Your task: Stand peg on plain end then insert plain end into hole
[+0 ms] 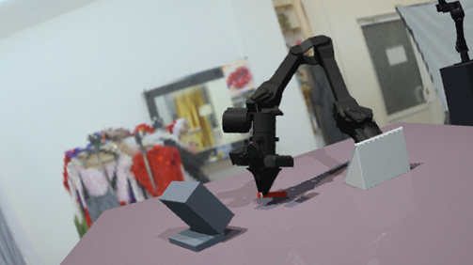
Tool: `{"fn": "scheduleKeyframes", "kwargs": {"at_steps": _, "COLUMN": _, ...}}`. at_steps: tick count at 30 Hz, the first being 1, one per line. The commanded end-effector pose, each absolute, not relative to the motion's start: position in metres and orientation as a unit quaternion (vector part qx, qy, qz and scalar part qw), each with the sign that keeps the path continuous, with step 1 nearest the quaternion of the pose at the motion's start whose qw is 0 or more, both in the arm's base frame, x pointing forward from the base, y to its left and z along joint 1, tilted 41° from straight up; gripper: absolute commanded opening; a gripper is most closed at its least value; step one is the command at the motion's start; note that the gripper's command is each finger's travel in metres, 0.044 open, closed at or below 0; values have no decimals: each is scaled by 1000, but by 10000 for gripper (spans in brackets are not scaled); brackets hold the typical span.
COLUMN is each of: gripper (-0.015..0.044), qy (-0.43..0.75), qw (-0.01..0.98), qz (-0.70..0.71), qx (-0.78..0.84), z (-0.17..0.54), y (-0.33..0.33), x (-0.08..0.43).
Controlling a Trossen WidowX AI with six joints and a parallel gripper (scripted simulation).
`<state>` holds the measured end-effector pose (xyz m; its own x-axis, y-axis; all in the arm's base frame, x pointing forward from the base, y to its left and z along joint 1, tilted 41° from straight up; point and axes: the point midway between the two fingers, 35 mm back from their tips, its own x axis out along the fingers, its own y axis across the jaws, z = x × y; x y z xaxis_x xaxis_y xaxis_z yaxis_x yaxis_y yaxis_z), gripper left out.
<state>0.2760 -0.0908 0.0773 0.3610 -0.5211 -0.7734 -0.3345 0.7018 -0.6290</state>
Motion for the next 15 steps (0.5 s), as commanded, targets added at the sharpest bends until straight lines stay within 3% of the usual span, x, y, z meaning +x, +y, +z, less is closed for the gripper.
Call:
{"fn": "scheduleKeyframes", "kwargs": {"at_steps": 1, "gripper": 49, "qy": 546, "qw": 743, "qz": -55, "qx": -383, "z": 80, "y": -90, "x": 274}}
{"fn": "scheduleKeyframes", "kwargs": {"at_steps": 15, "gripper": 49, "qy": 500, "qw": 774, "qz": -32, "qx": -386, "z": 86, "y": -88, "x": 267}}
